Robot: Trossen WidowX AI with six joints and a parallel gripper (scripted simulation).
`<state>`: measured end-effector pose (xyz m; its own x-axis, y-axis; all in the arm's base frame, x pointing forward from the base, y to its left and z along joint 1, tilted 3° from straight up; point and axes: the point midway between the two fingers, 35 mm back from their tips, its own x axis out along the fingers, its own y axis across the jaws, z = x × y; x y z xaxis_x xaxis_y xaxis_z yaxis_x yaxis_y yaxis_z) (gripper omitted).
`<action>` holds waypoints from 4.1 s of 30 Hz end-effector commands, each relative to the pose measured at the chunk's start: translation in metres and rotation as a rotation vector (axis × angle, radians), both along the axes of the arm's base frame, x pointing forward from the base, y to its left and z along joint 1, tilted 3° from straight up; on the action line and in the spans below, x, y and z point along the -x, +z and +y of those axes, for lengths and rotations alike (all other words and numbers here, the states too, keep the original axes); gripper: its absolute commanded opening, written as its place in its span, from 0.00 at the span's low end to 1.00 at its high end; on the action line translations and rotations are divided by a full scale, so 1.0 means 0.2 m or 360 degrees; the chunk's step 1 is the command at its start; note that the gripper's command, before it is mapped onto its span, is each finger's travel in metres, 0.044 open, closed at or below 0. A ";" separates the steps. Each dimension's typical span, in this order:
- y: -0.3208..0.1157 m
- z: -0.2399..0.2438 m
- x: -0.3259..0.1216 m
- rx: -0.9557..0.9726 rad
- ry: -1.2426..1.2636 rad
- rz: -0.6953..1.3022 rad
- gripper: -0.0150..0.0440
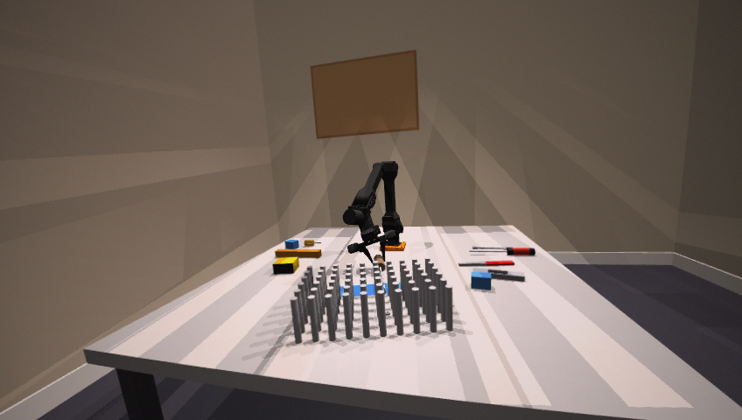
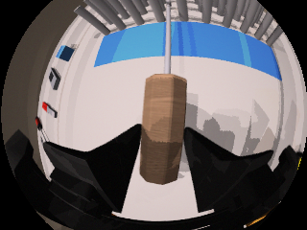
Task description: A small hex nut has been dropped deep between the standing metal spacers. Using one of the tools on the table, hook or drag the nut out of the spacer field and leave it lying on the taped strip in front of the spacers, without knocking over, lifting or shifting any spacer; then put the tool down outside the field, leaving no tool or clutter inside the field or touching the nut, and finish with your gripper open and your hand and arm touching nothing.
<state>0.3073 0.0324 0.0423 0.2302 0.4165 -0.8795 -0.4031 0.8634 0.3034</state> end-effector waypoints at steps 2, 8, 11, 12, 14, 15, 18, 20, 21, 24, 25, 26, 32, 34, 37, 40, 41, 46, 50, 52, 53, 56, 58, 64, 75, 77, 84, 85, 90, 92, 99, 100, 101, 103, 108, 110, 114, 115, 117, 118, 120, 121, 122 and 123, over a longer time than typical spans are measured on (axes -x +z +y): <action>0.01 0.00 -0.03 0.0004 -0.0007 -0.0017 0.25; 0.01 0.01 -0.06 0.0003 -0.0008 -0.0018 0.25; 0.01 0.02 -0.07 0.0003 -0.0008 -0.0018 0.25; 0.01 0.02 -0.07 0.0003 -0.0008 -0.0018 0.25; 0.01 0.02 -0.08 0.0003 -0.0008 -0.0018 0.25; 0.01 0.03 -0.08 0.0003 -0.0008 -0.0018 0.25; 0.01 0.03 -0.09 0.0003 -0.0008 -0.0019 0.25; 0.01 0.03 -0.10 0.0003 -0.0008 -0.0019 0.25; 0.01 0.04 -0.10 0.0003 -0.0008 -0.0019 0.25; 0.01 0.04 -0.11 0.0002 -0.0008 -0.0020 0.25; 0.01 0.04 -0.11 0.0002 -0.0008 -0.0020 0.25; 0.01 0.04 -0.12 0.0002 -0.0008 -0.0020 0.25; 0.01 0.05 -0.14 0.0002 -0.0008 -0.0021 0.25; 0.01 0.06 -0.14 0.0002 -0.0008 -0.0021 0.25; 0.01 0.06 -0.15 0.0002 -0.0008 -0.0021 0.25; 0.01 0.07 -0.16 0.0002 -0.0008 -0.0021 0.25; 0.01 0.07 -0.17 0.0002 -0.0008 -0.0022 0.25; 0.01 0.08 -0.18 0.0001 -0.0008 -0.0022 0.25; 0.01 0.08 -0.20 0.0001 -0.0008 -0.0023 0.25; 0.01 0.08 -0.20 0.0001 -0.0008 -0.0023 0.25; 0.01 0.09 -0.21 0.0001 -0.0008 -0.0023 0.25; 0.01 0.09 -0.22 0.0001 -0.0008 -0.0023 0.25; 0.01 0.09 -0.22 0.0001 -0.0008 -0.0024 0.25; 0.01 0.10 -0.24 0.0000 -0.0008 -0.0024 0.25; 0.01 0.12 -0.27 0.0000 -0.0008 -0.0025 0.25; 0.01 0.12 -0.28 0.0000 -0.0008 -0.0026 0.25; 0.01 0.13 -0.30 -0.0001 -0.0008 -0.0026 0.25; 0.01 0.13 -0.30 -0.0001 -0.0008 -0.0027 0.25; 0.01 0.14 -0.32 -0.0001 -0.0008 -0.0027 0.25; 0.01 0.14 -0.33 -0.0001 -0.0008 -0.0027 0.25; 0.01 0.16 -0.35 -0.0002 -0.0008 -0.0028 0.25; 0.01 0.16 -0.35 -0.0002 -0.0008 -0.0029 0.25; 0.01 0.16 -0.35 -0.0002 -0.0008 -0.0029 0.25; 0.01 0.16 -0.36 -0.0002 -0.0008 -0.0029 0.25; 0.01 0.17 -0.37 -0.0002 -0.0008 -0.0030 0.25; 0.01 0.17 -0.37 -0.0003 -0.0008 -0.0030 0.25; 0.01 0.17 -0.37 -0.0003 -0.0008 -0.0030 0.25; 0.00 0.17 -0.37 -0.0003 -0.0008 -0.0030 0.25; -0.01 0.17 -0.37 -0.0003 -0.0008 -0.0030 0.25; -0.01 0.17 -0.37 -0.0003 -0.0008 -0.0030 0.25; -0.02 0.17 -0.37 -0.0003 -0.0008 -0.0030 0.25; -0.03 0.17 -0.37 -0.0003 -0.0008 -0.0030 0.25; -0.03 0.17 -0.37 -0.0003 -0.0009 -0.0030 0.25; -0.04 0.17 -0.37 -0.0003 -0.0009 -0.0030 0.25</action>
<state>0.3814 0.0673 0.0376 0.2453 0.4193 -0.8741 -0.4082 0.8625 0.2991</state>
